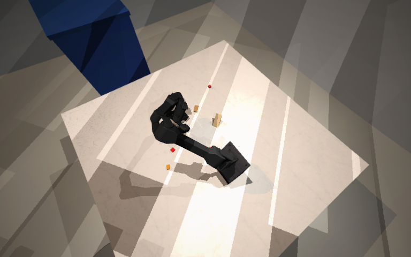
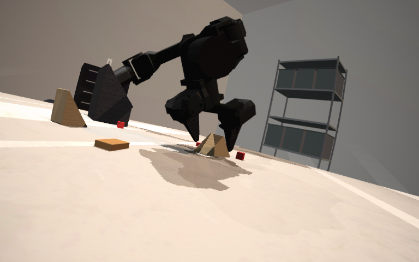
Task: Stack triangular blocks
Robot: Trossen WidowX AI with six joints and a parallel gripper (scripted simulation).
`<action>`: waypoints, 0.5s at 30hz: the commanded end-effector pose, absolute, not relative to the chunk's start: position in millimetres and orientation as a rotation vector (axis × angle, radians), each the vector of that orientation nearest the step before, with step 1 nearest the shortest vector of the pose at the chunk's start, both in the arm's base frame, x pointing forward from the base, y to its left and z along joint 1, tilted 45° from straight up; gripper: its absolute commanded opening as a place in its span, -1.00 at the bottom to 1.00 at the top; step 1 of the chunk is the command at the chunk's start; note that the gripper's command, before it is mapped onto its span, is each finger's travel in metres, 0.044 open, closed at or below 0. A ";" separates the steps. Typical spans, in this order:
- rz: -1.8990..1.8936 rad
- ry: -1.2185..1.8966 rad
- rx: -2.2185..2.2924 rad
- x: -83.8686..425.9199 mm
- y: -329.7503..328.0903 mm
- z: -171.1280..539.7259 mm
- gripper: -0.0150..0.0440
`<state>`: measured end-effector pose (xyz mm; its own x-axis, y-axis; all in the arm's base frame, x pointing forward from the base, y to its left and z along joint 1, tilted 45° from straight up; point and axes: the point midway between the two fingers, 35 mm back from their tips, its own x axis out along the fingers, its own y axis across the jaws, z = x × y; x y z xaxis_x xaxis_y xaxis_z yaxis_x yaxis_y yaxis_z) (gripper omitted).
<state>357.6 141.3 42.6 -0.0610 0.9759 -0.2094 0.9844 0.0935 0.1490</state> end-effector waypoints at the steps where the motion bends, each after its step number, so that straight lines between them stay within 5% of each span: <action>1: -0.033 2.140 1.970 353.9 153.6 43.7 1.00; 6: -0.033 2.140 1.970 353.9 153.6 43.7 1.00; 15: -0.034 2.142 1.957 354.3 154.2 42.7 0.20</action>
<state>354.4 154.2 42.9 -0.0734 0.9789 -0.1905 0.9845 0.1016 0.1430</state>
